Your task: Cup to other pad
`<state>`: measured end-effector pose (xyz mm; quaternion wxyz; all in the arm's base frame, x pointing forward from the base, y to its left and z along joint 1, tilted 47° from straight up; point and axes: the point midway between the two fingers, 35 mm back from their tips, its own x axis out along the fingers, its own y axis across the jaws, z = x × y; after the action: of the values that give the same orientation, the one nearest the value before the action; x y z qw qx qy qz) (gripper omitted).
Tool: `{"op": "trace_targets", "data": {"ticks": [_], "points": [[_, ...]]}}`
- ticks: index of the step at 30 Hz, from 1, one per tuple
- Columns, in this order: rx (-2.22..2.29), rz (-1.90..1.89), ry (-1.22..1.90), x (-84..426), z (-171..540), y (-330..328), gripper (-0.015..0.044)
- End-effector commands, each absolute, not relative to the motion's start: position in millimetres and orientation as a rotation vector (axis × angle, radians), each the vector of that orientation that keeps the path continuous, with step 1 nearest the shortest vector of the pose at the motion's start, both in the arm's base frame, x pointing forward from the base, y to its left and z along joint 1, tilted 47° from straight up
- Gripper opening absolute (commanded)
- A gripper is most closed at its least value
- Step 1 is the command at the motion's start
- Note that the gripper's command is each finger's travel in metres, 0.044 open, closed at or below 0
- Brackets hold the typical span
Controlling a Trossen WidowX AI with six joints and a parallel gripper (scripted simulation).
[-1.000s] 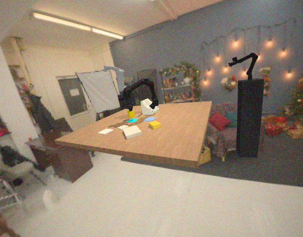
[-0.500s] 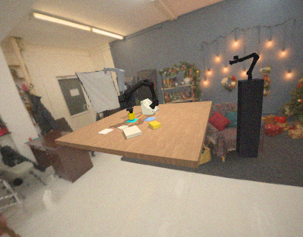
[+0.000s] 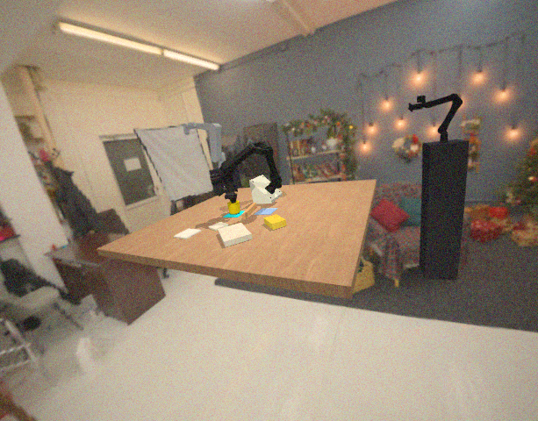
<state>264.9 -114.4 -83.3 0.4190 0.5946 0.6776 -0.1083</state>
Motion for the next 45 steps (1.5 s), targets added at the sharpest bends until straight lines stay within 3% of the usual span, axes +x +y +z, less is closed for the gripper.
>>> {"op": "trace_targets", "data": {"ticks": [1, 4, 10, 45], "points": [[1.491, -0.271, 1.698, 265.0, -83.0, -114.9, 0.0], [1.491, -0.271, 1.698, 265.0, -83.0, -114.9, 0.0], [1.491, -0.271, 1.698, 265.0, -83.0, -114.9, 0.0147], [1.495, -0.274, 1.695, 263.0, -54.5, -143.5, 0.0147]]}}
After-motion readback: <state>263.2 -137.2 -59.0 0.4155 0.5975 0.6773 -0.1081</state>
